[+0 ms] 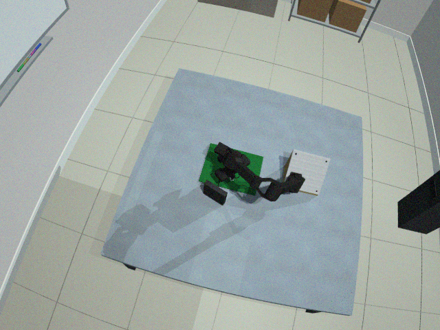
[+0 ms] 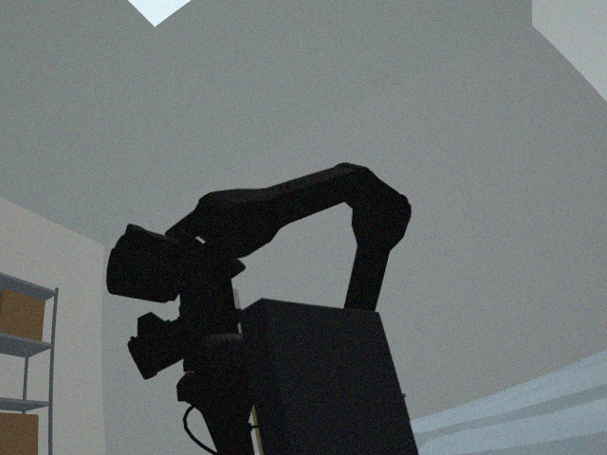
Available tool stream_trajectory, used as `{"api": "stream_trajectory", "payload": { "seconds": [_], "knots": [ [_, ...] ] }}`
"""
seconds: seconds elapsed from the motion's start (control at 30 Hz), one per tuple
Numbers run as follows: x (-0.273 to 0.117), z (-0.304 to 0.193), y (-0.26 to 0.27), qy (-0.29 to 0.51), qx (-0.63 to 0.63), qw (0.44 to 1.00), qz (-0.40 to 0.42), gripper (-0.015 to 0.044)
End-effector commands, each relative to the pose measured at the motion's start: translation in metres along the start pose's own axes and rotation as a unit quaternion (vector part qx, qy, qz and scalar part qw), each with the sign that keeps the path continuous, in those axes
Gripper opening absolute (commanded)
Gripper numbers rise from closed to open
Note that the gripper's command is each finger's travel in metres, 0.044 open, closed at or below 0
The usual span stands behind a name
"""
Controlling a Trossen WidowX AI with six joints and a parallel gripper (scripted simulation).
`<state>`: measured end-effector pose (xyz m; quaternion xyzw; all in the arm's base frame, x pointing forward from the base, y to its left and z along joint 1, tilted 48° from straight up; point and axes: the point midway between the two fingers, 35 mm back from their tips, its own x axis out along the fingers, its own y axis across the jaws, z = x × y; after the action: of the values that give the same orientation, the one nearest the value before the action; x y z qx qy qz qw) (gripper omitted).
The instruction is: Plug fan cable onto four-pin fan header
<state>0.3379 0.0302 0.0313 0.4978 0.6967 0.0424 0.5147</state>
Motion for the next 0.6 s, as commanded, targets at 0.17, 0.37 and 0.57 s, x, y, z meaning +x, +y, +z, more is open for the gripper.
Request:
{"api": "stream_trajectory", "payload": {
  "seconds": [0.17,0.37,0.57],
  "knots": [
    [0.001,0.0,0.0,0.0,0.0,1.0,0.0,0.0131],
    [0.001,0.0,0.0,0.0,0.0,1.0,0.0,0.026],
    [-0.045,0.001,0.0,0.0,0.0,1.0,-0.001,0.026]
  ]
}}
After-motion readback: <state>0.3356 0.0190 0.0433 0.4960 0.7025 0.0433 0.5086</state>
